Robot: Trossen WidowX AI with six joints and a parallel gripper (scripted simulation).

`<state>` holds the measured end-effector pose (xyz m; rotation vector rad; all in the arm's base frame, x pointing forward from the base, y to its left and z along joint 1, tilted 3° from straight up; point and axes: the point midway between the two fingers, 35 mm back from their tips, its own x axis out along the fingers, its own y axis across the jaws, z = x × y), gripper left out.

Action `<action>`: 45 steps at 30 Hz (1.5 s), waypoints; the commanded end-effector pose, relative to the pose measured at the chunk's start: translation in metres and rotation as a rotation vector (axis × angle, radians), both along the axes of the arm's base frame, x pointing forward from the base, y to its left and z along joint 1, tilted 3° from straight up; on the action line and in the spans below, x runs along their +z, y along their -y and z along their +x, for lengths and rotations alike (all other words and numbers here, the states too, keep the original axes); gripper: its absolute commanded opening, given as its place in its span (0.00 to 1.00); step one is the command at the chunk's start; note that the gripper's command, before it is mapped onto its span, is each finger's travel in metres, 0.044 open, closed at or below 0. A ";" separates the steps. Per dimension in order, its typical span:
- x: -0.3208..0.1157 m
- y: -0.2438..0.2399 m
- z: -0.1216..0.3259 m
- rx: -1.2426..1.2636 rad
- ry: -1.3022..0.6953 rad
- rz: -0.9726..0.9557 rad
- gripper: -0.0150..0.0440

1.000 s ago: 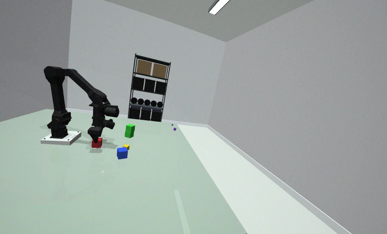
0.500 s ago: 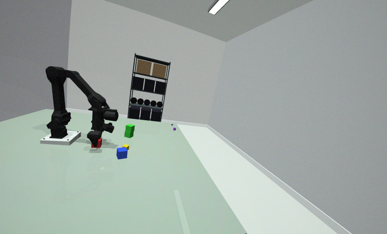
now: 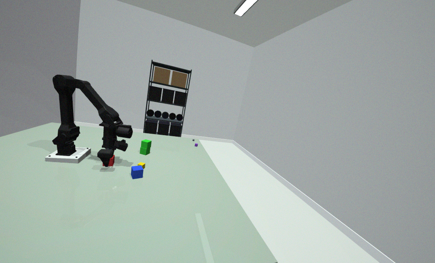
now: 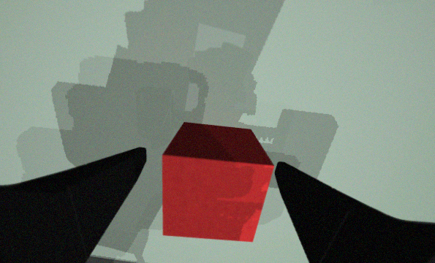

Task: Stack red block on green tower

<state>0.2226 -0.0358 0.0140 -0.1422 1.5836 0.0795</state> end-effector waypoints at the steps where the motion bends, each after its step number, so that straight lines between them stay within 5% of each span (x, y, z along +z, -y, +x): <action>1: -0.001 0.001 0.000 0.007 -0.001 -0.005 1.00; 6: 0.000 0.001 0.000 0.007 -0.001 -0.005 1.00; 15: 0.000 0.001 0.000 0.007 -0.001 -0.005 0.60; 22: 0.000 0.001 0.000 0.007 -0.001 -0.005 0.52; 28: 0.017 0.000 0.001 0.007 -0.001 -0.005 0.25; 45: 0.101 -0.005 0.002 0.007 0.000 -0.005 0.25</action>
